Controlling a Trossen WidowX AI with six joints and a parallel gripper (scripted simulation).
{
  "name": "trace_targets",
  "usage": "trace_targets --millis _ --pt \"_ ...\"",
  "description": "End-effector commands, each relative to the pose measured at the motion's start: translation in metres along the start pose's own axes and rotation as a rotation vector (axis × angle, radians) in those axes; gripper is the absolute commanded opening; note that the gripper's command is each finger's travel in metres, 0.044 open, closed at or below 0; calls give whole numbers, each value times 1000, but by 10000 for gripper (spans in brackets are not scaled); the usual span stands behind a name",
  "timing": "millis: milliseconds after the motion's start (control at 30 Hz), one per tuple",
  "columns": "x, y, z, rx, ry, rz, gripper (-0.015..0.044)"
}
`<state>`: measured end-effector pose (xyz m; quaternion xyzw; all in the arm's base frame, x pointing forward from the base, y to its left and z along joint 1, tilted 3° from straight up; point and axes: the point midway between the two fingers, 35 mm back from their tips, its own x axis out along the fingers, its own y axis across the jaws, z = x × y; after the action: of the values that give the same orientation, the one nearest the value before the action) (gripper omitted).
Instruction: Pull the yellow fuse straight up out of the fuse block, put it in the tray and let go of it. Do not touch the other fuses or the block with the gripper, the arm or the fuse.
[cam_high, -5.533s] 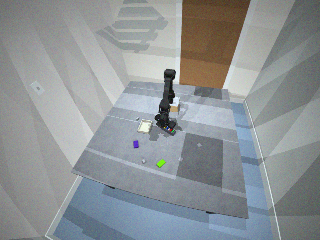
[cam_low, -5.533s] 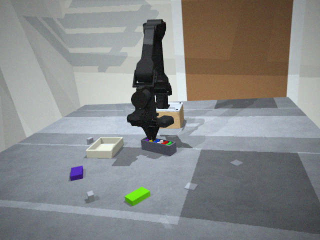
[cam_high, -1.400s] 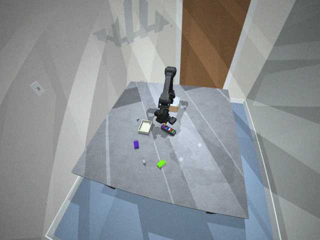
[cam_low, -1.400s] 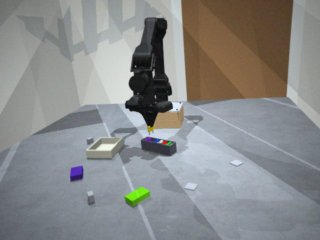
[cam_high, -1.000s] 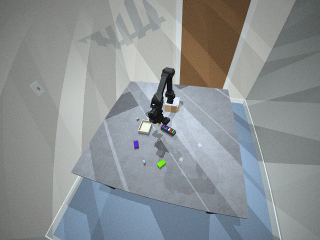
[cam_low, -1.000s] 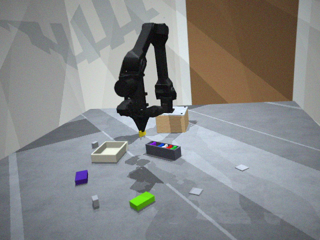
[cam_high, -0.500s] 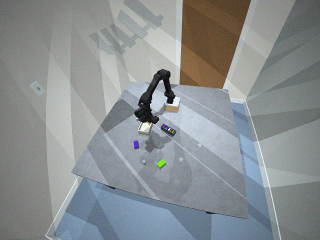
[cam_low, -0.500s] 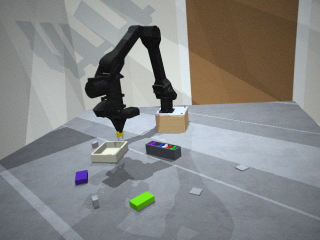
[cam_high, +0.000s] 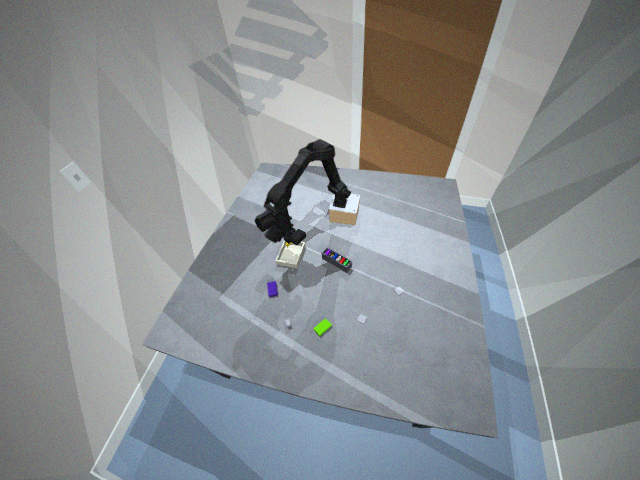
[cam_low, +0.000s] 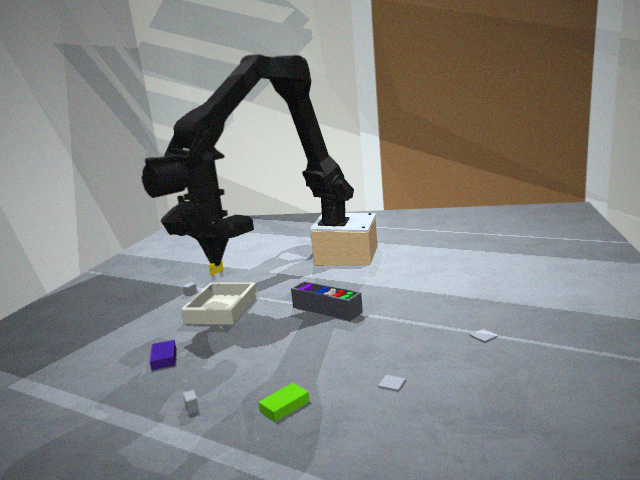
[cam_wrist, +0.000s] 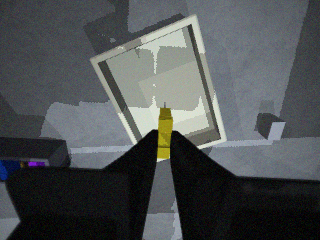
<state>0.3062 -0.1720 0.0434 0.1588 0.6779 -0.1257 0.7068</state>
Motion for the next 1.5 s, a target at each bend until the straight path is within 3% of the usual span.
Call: trace_targets --millis 0,933,1333,1467 --pt "7 -2 0 -4 5 -1 0" --pt "40 -2 0 -4 5 -1 0" --pt "37 -2 2 -3 -3 0 315" --pt "3 -2 0 -4 5 -1 330"
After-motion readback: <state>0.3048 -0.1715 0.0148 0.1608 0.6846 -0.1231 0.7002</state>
